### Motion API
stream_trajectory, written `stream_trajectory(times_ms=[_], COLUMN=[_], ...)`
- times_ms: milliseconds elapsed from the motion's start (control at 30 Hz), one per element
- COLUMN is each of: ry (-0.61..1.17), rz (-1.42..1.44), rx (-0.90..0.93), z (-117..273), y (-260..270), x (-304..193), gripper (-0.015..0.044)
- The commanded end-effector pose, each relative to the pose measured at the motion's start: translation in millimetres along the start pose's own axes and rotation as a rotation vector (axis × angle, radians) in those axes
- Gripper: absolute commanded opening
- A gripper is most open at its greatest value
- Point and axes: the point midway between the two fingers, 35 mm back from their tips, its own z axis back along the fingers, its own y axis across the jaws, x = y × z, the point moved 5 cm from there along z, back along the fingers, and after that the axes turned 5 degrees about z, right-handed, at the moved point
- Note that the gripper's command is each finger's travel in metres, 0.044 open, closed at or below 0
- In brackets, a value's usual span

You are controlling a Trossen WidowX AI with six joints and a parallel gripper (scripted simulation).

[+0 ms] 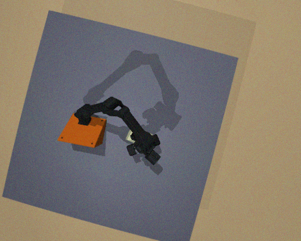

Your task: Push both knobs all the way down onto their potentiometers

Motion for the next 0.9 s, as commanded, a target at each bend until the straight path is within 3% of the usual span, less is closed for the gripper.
stream_trajectory(times_ms=[0, 867], ry=[-0.016, -0.016], rz=[0.014, 0.014], rx=[0.007, 0.007], z=[-15.2, -18.0], y=[-4.3, -4.3], x=[0.1, 0.2], gripper=[0.0000, 0.0000])
